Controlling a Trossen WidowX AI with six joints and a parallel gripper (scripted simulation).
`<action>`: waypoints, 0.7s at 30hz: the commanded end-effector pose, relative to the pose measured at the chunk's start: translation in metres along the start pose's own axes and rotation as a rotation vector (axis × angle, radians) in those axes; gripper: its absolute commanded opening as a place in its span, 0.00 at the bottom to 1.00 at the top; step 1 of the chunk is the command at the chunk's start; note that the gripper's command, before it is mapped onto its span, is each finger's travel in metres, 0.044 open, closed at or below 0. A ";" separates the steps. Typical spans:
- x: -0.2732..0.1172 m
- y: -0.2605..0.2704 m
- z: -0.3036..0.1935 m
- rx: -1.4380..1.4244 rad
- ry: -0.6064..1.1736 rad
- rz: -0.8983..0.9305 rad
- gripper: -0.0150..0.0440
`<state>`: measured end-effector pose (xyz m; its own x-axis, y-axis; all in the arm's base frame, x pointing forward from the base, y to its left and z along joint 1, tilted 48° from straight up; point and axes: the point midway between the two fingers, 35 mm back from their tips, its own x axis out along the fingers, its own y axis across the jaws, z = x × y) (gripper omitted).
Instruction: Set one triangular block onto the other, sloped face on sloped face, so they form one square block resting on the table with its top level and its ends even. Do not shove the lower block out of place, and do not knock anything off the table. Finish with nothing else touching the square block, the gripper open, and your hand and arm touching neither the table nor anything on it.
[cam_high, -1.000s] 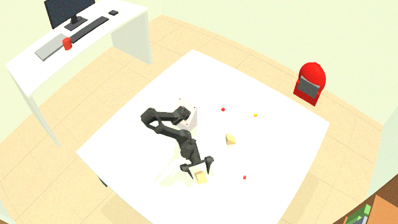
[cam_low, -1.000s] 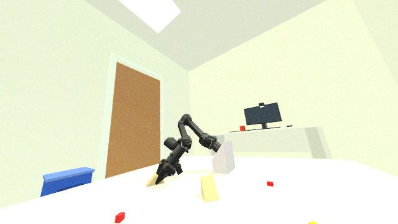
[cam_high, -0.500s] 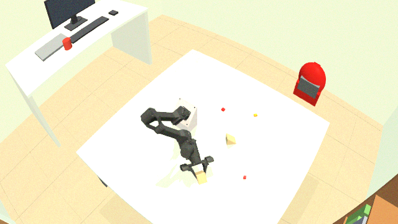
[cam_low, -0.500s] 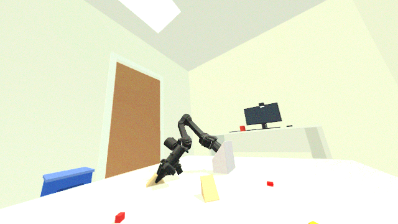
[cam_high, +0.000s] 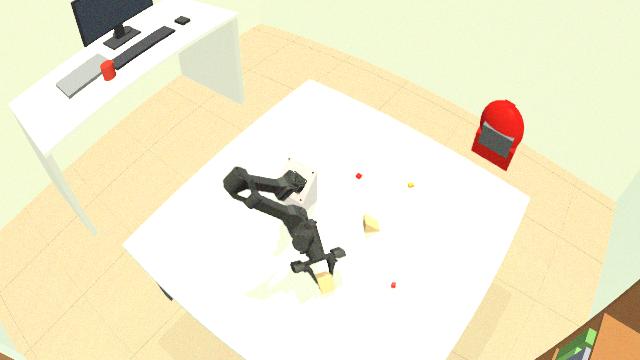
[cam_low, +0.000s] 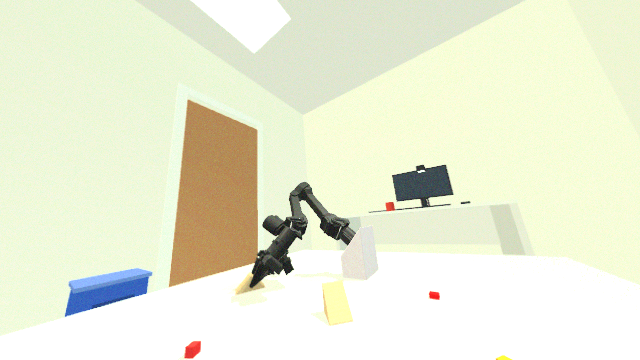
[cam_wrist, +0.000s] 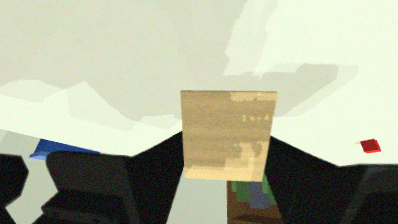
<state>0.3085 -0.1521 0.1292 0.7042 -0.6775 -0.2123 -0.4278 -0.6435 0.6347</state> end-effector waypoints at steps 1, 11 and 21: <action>-0.011 0.001 -0.019 0.010 0.010 0.005 0.25; -0.048 0.003 -0.049 0.010 0.012 0.006 0.25; -0.058 0.005 -0.055 0.009 0.013 0.008 0.25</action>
<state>0.2969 -0.0976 0.1815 0.7078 -0.6763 -0.2039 -0.4308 -0.6421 0.6341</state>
